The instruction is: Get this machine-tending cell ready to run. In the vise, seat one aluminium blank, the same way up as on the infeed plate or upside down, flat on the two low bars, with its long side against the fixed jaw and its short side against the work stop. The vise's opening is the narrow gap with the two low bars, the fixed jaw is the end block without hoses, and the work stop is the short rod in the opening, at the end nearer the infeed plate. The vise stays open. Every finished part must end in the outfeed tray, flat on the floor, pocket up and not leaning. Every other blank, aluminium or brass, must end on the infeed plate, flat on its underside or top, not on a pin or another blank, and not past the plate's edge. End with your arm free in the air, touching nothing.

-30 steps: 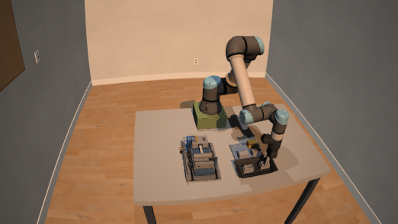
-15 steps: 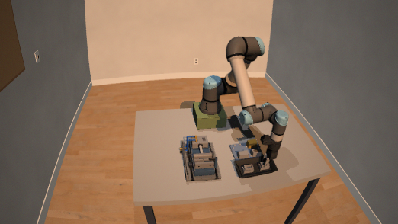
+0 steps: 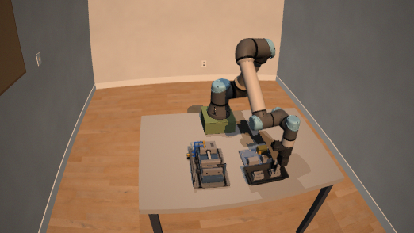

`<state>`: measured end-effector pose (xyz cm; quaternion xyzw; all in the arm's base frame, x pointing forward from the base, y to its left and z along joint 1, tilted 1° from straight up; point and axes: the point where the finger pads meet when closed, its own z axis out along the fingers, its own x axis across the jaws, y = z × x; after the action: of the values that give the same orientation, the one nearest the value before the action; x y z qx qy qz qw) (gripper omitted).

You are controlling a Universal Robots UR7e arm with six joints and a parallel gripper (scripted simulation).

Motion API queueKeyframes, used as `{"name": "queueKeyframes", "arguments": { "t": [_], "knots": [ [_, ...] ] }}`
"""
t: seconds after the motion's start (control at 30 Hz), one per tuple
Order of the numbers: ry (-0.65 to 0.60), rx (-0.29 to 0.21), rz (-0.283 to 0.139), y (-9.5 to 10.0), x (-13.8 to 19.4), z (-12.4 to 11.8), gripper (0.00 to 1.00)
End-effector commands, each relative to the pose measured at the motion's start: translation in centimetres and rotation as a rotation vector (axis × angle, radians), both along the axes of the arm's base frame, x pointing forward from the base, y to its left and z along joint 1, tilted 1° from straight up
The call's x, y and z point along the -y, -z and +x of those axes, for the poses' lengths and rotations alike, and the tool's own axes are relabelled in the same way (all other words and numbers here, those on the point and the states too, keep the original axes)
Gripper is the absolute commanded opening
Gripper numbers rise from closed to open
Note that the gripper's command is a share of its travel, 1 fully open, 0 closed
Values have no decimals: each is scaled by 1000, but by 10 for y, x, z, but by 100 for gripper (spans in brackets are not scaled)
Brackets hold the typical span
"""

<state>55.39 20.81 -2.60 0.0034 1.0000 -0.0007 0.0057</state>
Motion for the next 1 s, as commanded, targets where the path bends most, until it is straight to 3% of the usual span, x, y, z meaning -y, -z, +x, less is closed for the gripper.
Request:
{"name": "queueKeyframes", "arguments": {
  "t": [0.0, 0.9, 0.93, 0.97],
  "knots": [
    [1, -3, -1, 2, 1, -1, 0],
    [1, -3, -1, 2, 1, -1, 0],
    [1, -3, -1, 2, 1, -1, 100],
    [1, -3, -1, 2, 1, -1, 100]
  ]
}}
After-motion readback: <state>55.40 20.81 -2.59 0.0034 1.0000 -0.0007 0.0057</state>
